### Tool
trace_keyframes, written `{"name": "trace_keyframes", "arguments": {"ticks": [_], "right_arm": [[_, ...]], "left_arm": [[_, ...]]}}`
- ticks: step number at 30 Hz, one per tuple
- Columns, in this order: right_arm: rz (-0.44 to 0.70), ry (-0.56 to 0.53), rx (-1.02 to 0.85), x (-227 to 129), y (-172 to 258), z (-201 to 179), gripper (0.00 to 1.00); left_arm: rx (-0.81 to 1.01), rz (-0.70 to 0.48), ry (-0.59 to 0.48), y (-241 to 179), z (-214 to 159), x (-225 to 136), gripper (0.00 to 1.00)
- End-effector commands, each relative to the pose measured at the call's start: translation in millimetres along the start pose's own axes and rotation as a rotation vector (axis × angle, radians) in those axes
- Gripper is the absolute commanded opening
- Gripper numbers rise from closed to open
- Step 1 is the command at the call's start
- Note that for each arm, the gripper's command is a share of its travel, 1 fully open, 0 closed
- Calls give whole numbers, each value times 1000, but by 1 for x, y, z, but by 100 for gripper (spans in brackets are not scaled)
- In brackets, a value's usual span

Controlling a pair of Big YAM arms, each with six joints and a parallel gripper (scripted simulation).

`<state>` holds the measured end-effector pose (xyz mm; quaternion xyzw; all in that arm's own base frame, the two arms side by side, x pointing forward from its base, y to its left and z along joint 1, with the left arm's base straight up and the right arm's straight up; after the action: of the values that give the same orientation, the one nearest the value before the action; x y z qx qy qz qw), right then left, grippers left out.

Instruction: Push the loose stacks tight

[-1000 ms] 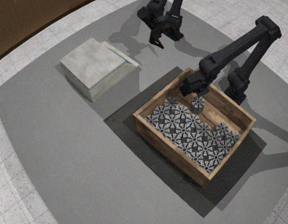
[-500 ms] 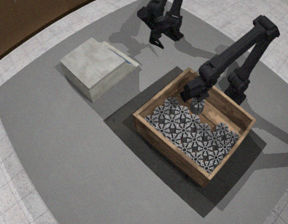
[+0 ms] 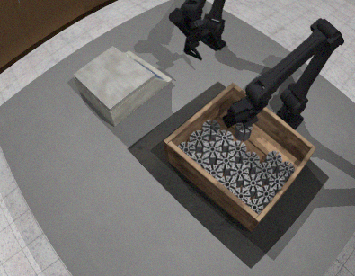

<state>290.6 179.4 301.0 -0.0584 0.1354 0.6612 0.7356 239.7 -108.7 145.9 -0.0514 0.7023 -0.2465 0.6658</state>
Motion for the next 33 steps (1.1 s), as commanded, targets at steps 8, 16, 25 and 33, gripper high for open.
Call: {"name": "trace_keyframes", "arguments": {"ticks": [8,16,25,33], "right_arm": [[-22,-37,-86,-7,-9,39,100],[-22,-37,-86,-7,-9,39,100],[-22,-37,-86,-7,-9,39,100],[-22,-37,-86,-7,-9,39,100]], "left_arm": [[13,11,-38,18,16,-21,0],[12,12,-36,27,15,-24,0],[10,12,-33,40,12,-29,0],[10,13,-32,48,12,-32,0]]}}
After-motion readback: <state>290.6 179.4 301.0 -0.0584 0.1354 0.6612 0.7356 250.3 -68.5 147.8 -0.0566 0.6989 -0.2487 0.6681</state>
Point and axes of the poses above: on each arm, the point where the finger pads meet when closed, its own x axis out along the fingers, its own y axis across the jaws, z = x × y, the point moved 8 cm from there along -x, back along the fingers, and after that the axes turned 3 degrees about x, right-handed, at the moved point
